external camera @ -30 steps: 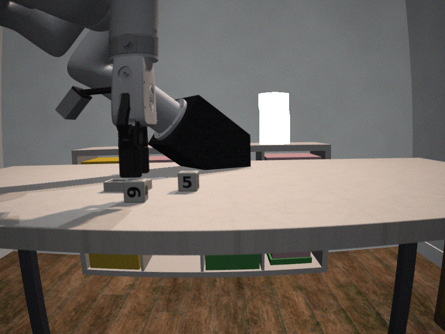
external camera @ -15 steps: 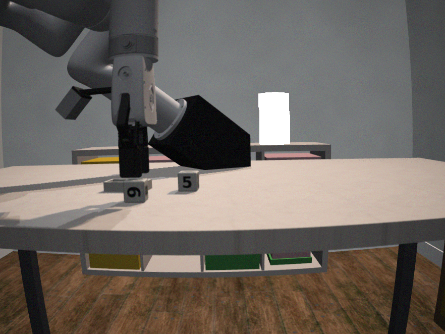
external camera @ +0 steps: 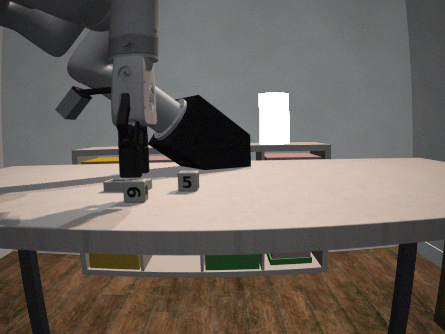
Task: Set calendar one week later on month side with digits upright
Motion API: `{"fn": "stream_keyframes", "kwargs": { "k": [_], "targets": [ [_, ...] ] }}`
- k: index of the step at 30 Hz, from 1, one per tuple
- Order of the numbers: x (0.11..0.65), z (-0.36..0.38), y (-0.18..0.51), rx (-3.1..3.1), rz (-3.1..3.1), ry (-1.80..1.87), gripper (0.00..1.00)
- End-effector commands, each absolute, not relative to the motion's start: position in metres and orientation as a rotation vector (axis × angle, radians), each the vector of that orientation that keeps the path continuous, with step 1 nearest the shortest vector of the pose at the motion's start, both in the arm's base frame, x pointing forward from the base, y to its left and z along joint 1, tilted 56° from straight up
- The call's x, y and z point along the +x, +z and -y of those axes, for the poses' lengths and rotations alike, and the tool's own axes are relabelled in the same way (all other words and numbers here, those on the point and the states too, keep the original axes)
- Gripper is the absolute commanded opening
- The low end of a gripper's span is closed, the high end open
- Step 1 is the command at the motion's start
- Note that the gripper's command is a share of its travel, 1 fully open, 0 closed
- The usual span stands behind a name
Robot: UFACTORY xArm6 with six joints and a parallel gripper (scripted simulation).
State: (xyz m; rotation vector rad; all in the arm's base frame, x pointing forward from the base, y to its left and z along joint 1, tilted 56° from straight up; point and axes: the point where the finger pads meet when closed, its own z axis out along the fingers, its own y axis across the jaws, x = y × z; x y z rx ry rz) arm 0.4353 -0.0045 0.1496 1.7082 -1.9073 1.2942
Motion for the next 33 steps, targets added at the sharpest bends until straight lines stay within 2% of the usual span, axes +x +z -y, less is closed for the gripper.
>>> {"fn": "stream_keyframes", "kwargs": {
  "k": [1,33],
  "targets": [
    [0.436,0.004,0.15,1.71,1.908,1.296,0.49],
    [0.42,-0.032,0.176,1.681,1.893,1.31,0.49]
  ]
}}
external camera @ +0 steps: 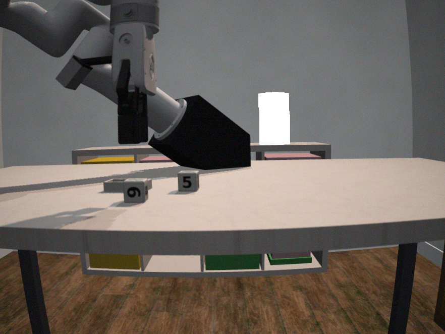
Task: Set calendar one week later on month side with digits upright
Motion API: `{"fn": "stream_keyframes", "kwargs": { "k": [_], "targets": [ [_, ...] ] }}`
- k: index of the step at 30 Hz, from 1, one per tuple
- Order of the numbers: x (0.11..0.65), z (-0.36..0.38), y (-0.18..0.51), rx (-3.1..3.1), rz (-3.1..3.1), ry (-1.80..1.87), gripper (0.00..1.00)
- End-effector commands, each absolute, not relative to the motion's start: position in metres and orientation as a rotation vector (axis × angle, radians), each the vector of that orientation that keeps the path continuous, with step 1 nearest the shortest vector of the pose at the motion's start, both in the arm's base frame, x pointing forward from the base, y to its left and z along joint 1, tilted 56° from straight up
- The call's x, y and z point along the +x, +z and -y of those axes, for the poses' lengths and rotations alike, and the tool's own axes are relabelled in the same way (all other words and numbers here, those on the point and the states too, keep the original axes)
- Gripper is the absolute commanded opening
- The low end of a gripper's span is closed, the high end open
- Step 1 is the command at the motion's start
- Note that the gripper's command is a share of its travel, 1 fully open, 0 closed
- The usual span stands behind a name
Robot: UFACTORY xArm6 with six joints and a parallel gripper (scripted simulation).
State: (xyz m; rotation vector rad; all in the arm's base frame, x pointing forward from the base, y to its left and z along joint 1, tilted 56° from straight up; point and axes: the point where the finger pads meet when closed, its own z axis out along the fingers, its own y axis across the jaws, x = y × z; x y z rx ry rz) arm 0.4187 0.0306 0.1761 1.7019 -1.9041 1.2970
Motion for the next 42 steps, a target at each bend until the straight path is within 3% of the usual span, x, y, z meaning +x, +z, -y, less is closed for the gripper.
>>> {"fn": "stream_keyframes", "kwargs": {
  "k": [1,42],
  "targets": [
    [0.42,-0.032,0.176,1.661,1.882,1.32,0.49],
    [0.425,-0.037,0.165,1.032,1.478,1.612,0.49]
  ]
}}
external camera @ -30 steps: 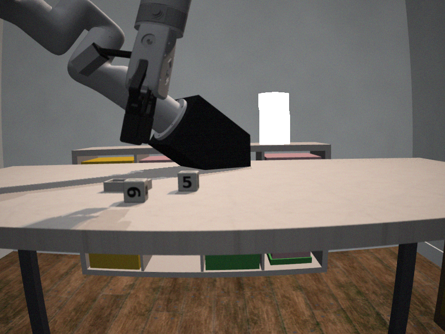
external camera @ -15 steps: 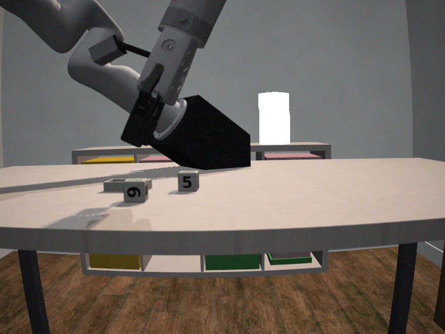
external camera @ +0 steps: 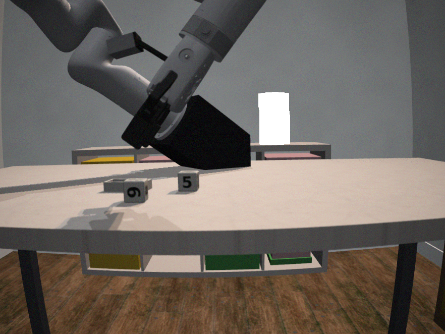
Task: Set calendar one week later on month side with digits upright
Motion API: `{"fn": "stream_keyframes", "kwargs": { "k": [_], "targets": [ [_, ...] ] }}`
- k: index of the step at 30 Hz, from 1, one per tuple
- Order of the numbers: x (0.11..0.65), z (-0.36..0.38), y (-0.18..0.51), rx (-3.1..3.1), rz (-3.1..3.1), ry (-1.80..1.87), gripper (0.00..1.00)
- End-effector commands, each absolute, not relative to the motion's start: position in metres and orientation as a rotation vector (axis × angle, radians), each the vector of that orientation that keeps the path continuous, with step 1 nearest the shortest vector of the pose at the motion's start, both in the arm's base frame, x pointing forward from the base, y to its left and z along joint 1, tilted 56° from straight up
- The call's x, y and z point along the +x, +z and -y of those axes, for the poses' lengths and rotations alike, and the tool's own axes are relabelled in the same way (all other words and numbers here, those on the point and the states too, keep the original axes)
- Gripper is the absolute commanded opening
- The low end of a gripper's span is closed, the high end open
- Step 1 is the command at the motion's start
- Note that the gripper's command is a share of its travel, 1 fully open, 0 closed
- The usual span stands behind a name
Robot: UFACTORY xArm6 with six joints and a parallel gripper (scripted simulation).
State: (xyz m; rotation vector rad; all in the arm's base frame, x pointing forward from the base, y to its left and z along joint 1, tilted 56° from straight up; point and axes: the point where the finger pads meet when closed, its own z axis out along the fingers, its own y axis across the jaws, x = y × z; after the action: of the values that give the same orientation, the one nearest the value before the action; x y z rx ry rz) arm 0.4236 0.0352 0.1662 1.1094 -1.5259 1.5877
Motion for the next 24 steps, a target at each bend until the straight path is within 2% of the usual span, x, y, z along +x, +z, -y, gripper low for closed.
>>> {"fn": "stream_keyframes", "kwargs": {
  "k": [1,24],
  "targets": [
    [0.4245,-0.0367,0.1652,1.023,1.471,1.615,0.49],
    [0.4265,-0.0362,0.1608,0.793,1.306,1.675,0.49]
  ]
}}
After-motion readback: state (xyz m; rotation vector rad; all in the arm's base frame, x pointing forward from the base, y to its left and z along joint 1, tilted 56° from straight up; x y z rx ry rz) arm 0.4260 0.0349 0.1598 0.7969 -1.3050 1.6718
